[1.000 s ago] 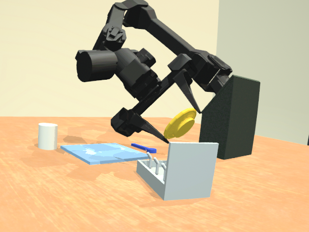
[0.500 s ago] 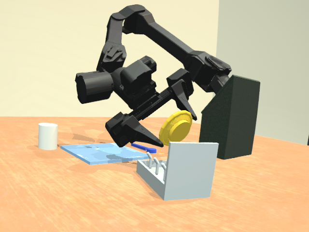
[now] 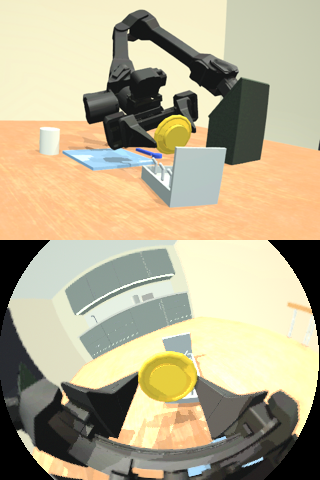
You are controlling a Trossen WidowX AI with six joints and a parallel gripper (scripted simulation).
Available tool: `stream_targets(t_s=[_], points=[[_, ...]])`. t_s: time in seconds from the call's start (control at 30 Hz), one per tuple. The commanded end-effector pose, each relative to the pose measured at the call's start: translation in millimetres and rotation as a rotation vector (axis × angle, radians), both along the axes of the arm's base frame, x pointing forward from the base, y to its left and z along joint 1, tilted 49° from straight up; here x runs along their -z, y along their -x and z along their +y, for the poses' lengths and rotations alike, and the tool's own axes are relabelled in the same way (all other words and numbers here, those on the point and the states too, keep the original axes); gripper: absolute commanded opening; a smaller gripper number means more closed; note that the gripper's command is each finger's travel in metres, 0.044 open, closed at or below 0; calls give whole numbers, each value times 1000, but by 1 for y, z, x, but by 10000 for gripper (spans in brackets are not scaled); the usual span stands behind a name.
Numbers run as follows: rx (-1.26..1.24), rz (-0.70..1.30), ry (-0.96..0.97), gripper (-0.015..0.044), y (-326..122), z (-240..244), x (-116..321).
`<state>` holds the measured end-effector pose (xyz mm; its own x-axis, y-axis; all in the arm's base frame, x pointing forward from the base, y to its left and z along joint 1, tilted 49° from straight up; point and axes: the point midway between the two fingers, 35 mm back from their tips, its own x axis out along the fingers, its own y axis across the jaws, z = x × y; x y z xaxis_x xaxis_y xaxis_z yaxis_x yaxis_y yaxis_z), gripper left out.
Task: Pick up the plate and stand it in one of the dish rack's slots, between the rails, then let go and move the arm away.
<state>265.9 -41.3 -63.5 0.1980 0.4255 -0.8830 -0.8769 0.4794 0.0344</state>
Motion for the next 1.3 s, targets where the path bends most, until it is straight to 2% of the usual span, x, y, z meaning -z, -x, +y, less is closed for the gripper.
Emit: stream_targets(t_s=[0.0, 0.3, 1.27], points=[[-76, -123, -13, 0, -1, -5, -4], [-201, -339, 0, 0, -1, -15, -11], [-204, -341, 3, 0, -12, 0, 7]])
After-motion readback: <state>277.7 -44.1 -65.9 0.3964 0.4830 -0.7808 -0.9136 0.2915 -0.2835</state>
